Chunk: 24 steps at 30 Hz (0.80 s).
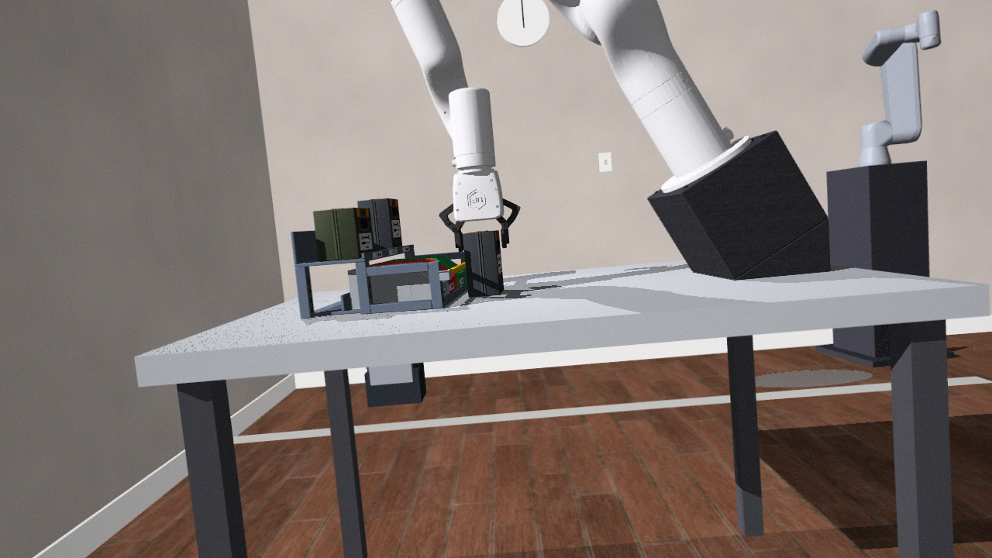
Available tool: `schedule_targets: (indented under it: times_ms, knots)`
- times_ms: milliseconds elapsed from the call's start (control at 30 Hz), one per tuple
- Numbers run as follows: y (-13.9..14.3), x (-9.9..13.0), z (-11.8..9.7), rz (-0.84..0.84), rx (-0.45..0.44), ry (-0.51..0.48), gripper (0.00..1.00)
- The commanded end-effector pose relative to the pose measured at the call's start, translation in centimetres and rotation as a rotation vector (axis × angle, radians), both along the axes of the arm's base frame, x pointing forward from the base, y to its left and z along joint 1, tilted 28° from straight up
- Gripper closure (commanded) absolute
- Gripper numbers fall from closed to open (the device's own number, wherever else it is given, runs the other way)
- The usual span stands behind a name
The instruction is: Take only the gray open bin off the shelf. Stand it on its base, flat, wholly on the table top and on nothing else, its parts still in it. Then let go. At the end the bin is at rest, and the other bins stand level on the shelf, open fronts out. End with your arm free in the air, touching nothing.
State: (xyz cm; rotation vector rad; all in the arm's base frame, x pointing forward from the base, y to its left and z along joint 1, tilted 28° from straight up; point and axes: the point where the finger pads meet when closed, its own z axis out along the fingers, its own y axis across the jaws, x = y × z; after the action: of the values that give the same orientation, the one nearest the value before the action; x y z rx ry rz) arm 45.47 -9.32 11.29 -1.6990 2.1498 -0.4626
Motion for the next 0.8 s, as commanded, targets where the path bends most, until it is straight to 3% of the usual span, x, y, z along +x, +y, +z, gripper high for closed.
schedule_targets:
  times_ms: [0, 667, 700, 767]
  knots:
    - [-0.01, 0.03, 0.04, 0.000, 0.000, -0.001, 0.00]
    - [-0.01, -0.02, 0.13, 0.000, 0.000, -0.001, 0.00]
    - [-0.01, -0.02, 0.13, 0.000, 0.000, -0.001, 1.00]
    - [-0.01, -0.02, 0.13, 0.000, 0.000, -0.001, 1.00]
